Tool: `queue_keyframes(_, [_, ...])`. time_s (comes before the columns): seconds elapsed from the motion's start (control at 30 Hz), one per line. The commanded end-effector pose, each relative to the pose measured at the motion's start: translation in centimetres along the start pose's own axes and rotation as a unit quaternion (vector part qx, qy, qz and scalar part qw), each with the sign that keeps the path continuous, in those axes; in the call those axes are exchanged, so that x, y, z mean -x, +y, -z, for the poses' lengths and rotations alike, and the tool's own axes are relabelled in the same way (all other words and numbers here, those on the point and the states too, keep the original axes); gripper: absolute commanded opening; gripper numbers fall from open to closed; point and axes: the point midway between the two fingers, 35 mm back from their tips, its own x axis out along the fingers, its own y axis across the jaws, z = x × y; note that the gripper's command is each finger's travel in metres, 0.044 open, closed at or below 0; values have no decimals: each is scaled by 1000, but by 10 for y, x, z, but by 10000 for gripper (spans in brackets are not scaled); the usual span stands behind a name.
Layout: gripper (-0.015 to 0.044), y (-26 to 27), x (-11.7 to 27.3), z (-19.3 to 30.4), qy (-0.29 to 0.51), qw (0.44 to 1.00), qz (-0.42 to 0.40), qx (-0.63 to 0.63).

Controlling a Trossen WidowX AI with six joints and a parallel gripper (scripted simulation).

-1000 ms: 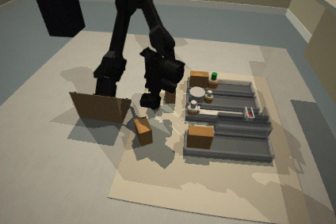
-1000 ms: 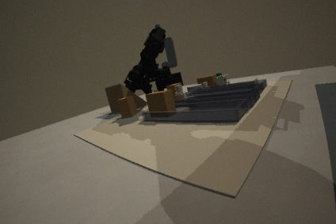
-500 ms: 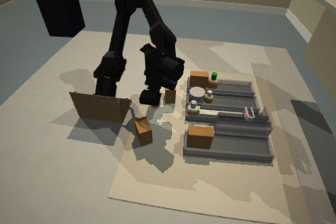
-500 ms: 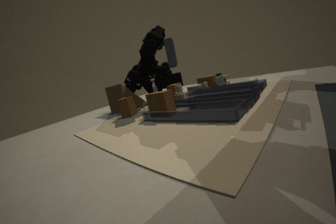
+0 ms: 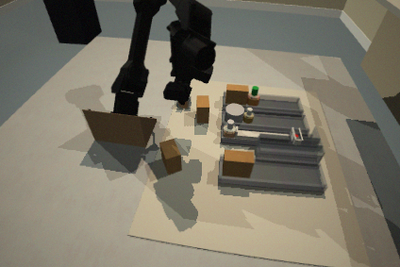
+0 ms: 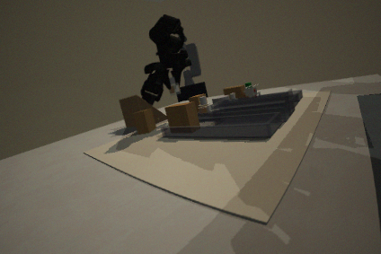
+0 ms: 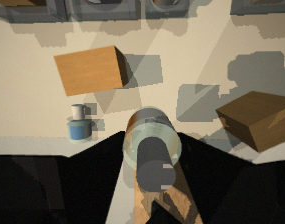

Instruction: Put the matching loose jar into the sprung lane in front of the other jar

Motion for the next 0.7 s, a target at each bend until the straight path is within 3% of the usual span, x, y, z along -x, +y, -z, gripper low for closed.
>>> queue_keyframes(0.0, [0, 2, 13, 2, 0, 1000, 2, 5])
queue_keyframes(0.67, [0, -20, -34, -91, -3, 1000, 3, 30])
